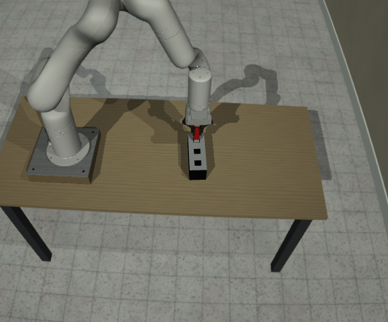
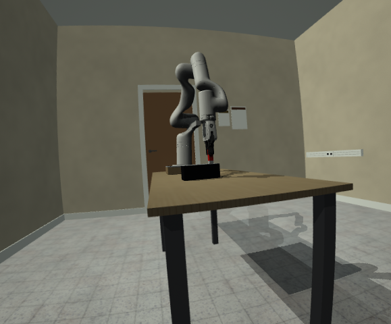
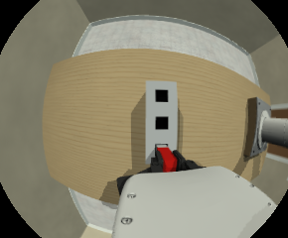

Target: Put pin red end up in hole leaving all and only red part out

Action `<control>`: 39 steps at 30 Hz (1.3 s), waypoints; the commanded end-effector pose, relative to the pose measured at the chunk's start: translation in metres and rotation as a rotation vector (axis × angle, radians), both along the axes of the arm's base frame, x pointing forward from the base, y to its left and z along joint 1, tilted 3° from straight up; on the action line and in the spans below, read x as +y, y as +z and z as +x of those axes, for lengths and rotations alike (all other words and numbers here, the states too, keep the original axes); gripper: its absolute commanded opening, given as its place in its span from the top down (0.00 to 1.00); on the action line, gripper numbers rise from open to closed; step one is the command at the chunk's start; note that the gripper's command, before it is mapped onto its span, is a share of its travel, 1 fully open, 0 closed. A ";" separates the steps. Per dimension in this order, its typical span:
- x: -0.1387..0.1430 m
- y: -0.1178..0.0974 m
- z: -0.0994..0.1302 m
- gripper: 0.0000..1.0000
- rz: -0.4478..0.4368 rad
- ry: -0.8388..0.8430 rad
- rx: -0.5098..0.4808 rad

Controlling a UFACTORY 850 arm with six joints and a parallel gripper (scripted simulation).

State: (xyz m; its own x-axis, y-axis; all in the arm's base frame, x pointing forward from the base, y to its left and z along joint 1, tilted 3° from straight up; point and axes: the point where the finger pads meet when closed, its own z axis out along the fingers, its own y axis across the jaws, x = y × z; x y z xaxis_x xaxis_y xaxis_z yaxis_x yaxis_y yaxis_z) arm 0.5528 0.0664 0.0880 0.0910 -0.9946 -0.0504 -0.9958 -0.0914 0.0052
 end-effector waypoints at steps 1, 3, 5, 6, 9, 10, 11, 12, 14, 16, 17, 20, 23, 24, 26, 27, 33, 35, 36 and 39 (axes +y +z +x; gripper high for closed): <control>0.000 0.000 0.001 1.00 0.000 0.000 -0.002; 0.000 0.000 0.001 1.00 0.000 0.000 -0.002; 0.000 0.000 0.001 1.00 0.000 0.000 -0.002; 0.000 0.000 0.001 1.00 0.000 0.000 -0.002; 0.000 0.000 0.001 1.00 0.000 0.000 -0.002; 0.000 0.000 0.001 1.00 0.000 0.000 -0.002; 0.000 0.000 0.001 1.00 0.000 0.000 -0.002; 0.000 -0.001 0.000 1.00 0.000 0.000 -0.002; 0.000 -0.001 0.000 1.00 0.000 0.000 -0.002; 0.000 -0.001 0.000 1.00 0.000 0.000 -0.002; 0.000 -0.001 0.000 1.00 0.000 0.000 -0.002; 0.000 -0.001 0.000 1.00 0.000 0.000 -0.002; 0.000 -0.001 0.000 1.00 0.000 0.000 -0.002; 0.000 -0.001 0.000 1.00 0.000 0.000 -0.002; 0.000 -0.001 0.000 1.00 0.000 0.000 -0.002; 0.000 -0.001 0.000 1.00 0.000 0.000 -0.002; 0.000 -0.005 0.001 1.00 0.000 0.000 -0.002; 0.000 -0.005 0.001 1.00 0.000 0.000 -0.002; 0.000 -0.005 0.001 1.00 0.000 0.000 -0.002; 0.000 -0.005 0.001 1.00 0.000 0.000 -0.002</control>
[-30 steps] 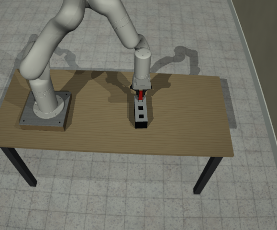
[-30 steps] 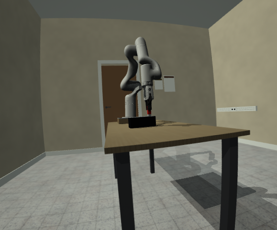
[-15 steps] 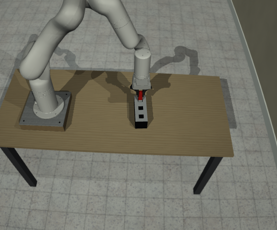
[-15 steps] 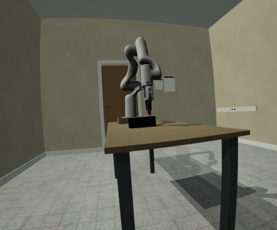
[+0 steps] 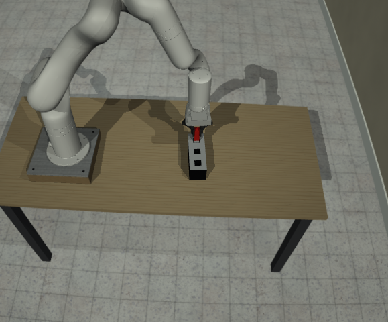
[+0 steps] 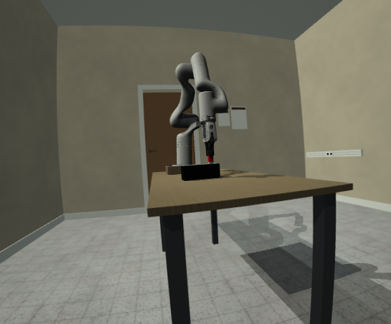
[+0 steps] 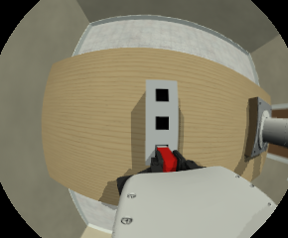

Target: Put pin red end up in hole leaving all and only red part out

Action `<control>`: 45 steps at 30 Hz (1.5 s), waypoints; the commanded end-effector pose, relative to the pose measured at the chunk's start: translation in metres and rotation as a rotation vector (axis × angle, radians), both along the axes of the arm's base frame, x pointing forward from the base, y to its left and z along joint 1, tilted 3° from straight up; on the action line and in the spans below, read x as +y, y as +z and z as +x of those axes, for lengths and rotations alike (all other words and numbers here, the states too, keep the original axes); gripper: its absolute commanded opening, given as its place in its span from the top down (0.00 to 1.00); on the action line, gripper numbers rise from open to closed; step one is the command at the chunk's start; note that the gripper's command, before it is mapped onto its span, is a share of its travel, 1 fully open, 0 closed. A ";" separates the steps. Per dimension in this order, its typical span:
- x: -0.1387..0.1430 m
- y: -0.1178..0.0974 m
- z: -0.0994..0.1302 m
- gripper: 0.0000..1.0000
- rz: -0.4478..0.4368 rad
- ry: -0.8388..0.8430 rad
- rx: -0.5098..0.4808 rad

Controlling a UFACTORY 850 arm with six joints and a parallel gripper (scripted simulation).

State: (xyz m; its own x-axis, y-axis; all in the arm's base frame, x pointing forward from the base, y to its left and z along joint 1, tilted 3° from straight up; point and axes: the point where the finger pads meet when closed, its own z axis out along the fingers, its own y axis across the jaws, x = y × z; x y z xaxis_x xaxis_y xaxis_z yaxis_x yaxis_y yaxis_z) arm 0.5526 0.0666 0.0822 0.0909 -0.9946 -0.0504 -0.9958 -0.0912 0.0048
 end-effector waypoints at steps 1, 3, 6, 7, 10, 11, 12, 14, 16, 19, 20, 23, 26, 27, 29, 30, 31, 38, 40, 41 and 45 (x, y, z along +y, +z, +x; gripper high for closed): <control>0.000 0.001 0.001 1.00 0.000 0.000 -0.002; 0.000 0.001 0.001 1.00 0.000 0.000 -0.002; 0.000 0.001 0.001 1.00 0.000 0.000 -0.002; 0.000 0.001 0.002 1.00 0.000 0.000 -0.002; 0.000 0.001 0.002 1.00 0.000 0.000 -0.002; 0.000 0.001 0.002 1.00 0.000 0.000 -0.002; 0.000 0.001 0.002 1.00 0.000 0.000 -0.002; 0.000 0.001 0.002 1.00 0.000 0.000 -0.002; 0.000 0.001 0.002 1.00 0.000 0.000 -0.002; 0.000 0.001 0.002 1.00 0.000 0.000 -0.002; 0.000 0.001 0.002 1.00 0.000 0.000 -0.002; 0.000 0.001 0.002 1.00 0.000 0.000 -0.002; 0.000 -0.003 0.001 1.00 0.000 0.000 -0.002; 0.000 -0.003 0.001 1.00 0.000 0.000 -0.002; 0.000 -0.003 0.001 1.00 0.000 0.000 -0.002; 0.000 -0.003 0.001 1.00 0.000 0.000 -0.002; 0.000 -0.003 0.001 1.00 0.000 0.000 -0.002; 0.000 -0.003 0.001 1.00 0.000 0.000 -0.002; 0.000 -0.003 0.001 1.00 0.000 0.000 -0.002; 0.000 -0.003 0.001 1.00 0.000 0.000 -0.002; 0.000 -0.003 0.001 1.00 0.000 0.000 -0.002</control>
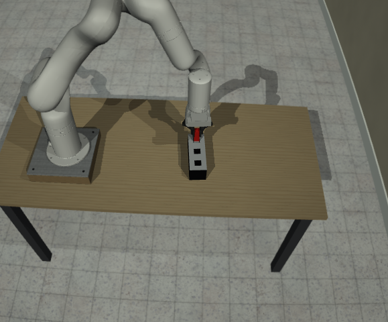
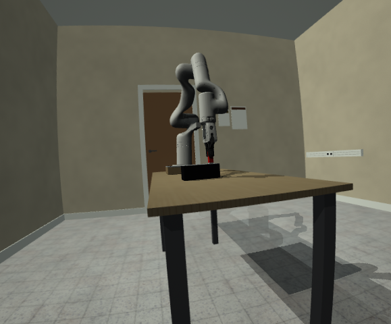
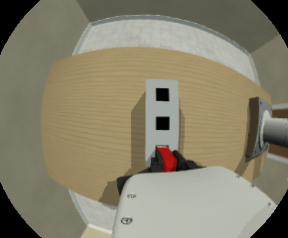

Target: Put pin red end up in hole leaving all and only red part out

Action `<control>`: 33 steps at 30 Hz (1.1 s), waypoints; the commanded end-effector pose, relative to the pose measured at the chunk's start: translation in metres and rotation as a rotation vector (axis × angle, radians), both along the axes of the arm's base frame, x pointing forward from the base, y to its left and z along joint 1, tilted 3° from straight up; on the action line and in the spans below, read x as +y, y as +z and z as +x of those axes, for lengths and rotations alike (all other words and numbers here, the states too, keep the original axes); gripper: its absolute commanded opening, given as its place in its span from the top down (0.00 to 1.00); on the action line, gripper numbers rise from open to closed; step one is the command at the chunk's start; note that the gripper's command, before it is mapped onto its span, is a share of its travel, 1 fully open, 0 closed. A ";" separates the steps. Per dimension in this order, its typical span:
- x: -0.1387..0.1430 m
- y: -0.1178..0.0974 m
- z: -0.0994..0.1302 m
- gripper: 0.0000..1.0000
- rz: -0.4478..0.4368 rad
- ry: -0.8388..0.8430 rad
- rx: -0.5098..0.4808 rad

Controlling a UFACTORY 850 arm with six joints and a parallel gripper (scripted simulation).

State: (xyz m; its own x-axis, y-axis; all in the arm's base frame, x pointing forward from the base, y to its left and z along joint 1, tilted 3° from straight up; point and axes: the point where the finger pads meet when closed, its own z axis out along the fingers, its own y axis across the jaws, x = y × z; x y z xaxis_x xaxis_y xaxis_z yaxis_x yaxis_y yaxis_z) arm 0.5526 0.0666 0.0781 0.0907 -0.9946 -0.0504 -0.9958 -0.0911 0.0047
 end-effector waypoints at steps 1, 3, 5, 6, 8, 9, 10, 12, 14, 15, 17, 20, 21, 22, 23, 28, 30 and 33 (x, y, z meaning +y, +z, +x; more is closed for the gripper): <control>0.000 0.001 0.001 1.00 0.000 0.000 -0.002; 0.000 0.001 0.001 1.00 0.000 0.000 -0.002; 0.000 0.001 0.001 1.00 0.000 0.000 -0.002; 0.000 0.001 0.001 1.00 0.000 0.000 -0.002; 0.000 0.001 0.001 1.00 0.000 0.000 -0.002; 0.000 0.001 0.001 1.00 0.000 0.000 -0.002; 0.000 0.001 0.001 1.00 0.000 0.000 -0.002; 0.000 0.001 0.001 1.00 0.000 0.000 -0.002; 0.000 -0.003 0.002 1.00 0.000 0.000 -0.002; 0.000 -0.003 0.002 1.00 0.000 0.000 -0.002; 0.000 -0.003 0.002 1.00 0.000 0.000 -0.002; 0.000 -0.003 0.002 1.00 0.000 0.000 -0.002; 0.000 -0.003 0.002 1.00 0.000 0.000 -0.002; 0.000 -0.003 0.002 1.00 0.000 0.000 -0.002; 0.000 -0.003 0.002 1.00 0.000 0.000 -0.002; 0.000 -0.003 0.002 1.00 0.000 0.000 -0.002; 0.000 -0.003 0.001 1.00 0.000 0.000 -0.002; 0.000 -0.003 0.001 1.00 0.000 0.000 -0.002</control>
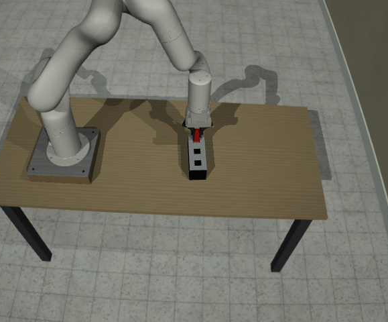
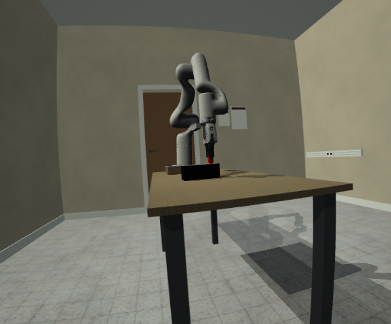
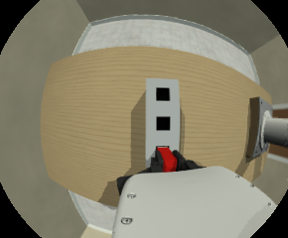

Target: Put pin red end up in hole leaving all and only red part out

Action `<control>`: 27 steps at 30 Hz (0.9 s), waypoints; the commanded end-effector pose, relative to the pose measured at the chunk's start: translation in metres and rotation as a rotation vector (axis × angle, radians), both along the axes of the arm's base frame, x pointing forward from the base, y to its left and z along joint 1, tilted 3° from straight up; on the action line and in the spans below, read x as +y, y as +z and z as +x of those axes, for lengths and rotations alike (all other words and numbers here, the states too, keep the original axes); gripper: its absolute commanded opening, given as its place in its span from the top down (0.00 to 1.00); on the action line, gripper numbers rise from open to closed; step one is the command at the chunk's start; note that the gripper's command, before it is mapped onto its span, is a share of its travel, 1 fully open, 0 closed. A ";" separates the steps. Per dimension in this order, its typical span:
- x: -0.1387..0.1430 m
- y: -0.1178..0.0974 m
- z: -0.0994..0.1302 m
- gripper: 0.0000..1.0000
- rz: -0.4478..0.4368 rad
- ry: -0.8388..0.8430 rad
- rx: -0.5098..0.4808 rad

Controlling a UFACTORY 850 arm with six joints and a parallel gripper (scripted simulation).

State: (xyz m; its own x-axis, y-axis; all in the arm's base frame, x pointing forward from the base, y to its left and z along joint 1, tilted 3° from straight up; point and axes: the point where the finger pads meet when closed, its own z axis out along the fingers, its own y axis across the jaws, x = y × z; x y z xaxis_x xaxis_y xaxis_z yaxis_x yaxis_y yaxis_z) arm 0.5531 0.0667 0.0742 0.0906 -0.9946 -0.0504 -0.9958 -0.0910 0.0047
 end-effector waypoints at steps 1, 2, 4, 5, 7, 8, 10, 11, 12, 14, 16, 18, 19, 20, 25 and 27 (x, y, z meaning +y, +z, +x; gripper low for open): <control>0.000 0.001 0.001 1.00 0.000 0.000 -0.002; 0.000 0.001 0.001 1.00 0.000 0.000 -0.002; 0.000 0.001 0.001 1.00 0.000 0.000 -0.002; 0.000 0.001 0.001 1.00 0.000 0.000 -0.002; 0.000 0.001 0.001 1.00 0.000 0.000 -0.002; 0.000 0.001 0.001 1.00 0.000 0.000 -0.002; 0.000 0.001 0.001 1.00 0.000 0.000 -0.002; 0.000 0.001 0.001 1.00 0.000 0.000 -0.002; 0.000 0.001 0.001 1.00 0.000 0.000 -0.002; 0.000 -0.003 0.001 1.00 0.000 0.000 -0.002; 0.000 -0.003 0.001 1.00 0.000 0.000 -0.002; 0.000 -0.003 0.001 1.00 0.000 0.000 -0.002; 0.000 -0.003 0.001 1.00 0.000 0.000 -0.002; 0.000 -0.003 0.001 1.00 0.000 0.000 -0.002; 0.000 -0.003 0.001 1.00 0.000 0.000 -0.002; 0.000 -0.003 0.001 1.00 0.000 0.000 -0.002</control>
State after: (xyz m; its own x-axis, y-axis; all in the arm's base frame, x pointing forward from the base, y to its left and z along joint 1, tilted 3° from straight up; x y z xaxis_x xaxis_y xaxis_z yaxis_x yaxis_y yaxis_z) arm 0.5535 0.0668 0.0712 0.0906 -0.9946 -0.0507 -0.9958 -0.0910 0.0048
